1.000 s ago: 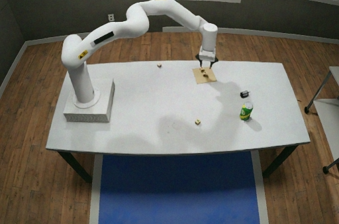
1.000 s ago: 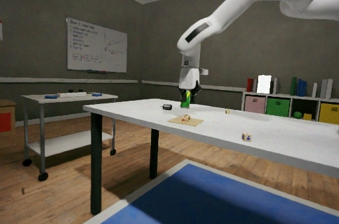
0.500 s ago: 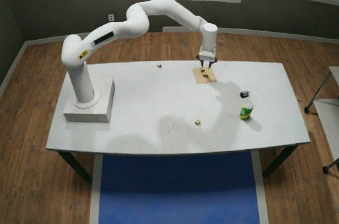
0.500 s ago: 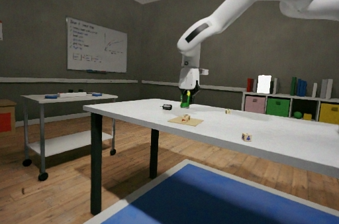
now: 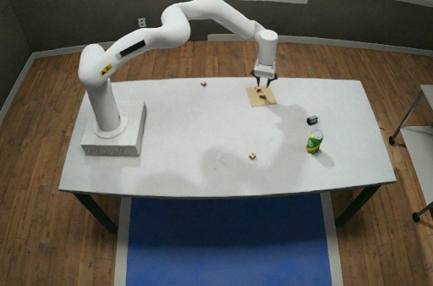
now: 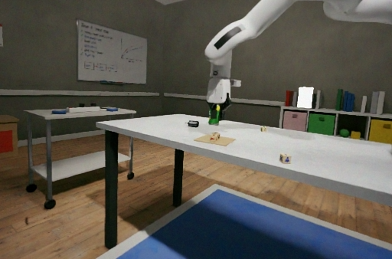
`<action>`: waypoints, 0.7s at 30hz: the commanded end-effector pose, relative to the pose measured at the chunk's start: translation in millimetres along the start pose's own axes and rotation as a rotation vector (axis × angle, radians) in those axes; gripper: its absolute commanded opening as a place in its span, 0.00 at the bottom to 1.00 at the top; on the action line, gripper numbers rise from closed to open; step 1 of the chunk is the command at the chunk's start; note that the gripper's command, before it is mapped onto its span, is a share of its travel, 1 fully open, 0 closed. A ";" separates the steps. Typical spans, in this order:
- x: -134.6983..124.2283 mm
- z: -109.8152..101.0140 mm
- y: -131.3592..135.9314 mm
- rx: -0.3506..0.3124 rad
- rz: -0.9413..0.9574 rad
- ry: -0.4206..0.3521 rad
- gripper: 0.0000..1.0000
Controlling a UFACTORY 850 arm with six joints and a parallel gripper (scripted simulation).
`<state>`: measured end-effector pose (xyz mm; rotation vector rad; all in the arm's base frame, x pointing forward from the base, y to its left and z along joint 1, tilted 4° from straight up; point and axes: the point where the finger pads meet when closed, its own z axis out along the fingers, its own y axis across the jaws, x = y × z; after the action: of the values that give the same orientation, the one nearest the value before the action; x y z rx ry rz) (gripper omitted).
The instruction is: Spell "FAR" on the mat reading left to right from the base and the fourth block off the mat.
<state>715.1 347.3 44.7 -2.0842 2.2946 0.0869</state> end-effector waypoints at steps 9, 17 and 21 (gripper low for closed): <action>-0.6 0.4 -0.9 0.002 0.000 -0.001 0.44; -0.6 5.1 -0.9 0.002 0.000 -0.001 0.44; -0.7 9.9 -1.0 0.002 0.000 -0.001 0.44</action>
<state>715.1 347.8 37.8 -2.0840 2.2949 0.0864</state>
